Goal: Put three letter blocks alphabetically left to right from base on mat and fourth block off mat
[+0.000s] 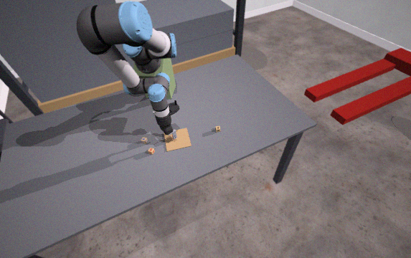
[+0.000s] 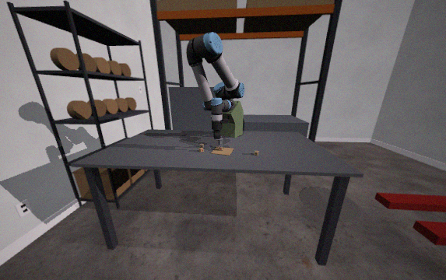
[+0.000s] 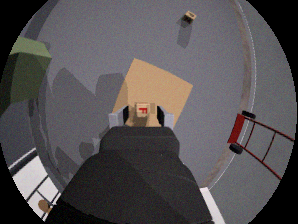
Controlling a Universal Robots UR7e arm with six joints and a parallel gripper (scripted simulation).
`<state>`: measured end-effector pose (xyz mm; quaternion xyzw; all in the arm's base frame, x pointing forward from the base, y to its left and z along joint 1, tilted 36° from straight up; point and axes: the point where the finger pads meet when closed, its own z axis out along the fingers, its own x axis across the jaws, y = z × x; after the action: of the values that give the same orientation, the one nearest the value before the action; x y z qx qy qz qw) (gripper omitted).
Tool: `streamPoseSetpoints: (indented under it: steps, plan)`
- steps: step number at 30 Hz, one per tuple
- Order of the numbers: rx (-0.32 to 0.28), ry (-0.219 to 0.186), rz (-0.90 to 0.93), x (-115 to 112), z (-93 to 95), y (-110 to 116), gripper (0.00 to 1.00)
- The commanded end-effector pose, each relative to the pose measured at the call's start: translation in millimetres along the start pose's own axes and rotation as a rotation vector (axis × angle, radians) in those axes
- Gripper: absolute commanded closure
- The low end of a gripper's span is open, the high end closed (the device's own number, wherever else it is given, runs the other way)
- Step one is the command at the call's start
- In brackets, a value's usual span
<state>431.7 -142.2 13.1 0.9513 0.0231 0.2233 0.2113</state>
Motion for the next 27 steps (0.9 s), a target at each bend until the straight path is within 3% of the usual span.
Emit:
streamPoseSetpoints:
  steps: [1,11,27]
  plan:
    - [-0.002,0.002,0.001,1,-0.2,2,0.00]
    - [-0.003,0.003,0.001,2,3.3,2,0.00]
    - [-0.003,0.003,0.001,2,27.6,2,0.00]
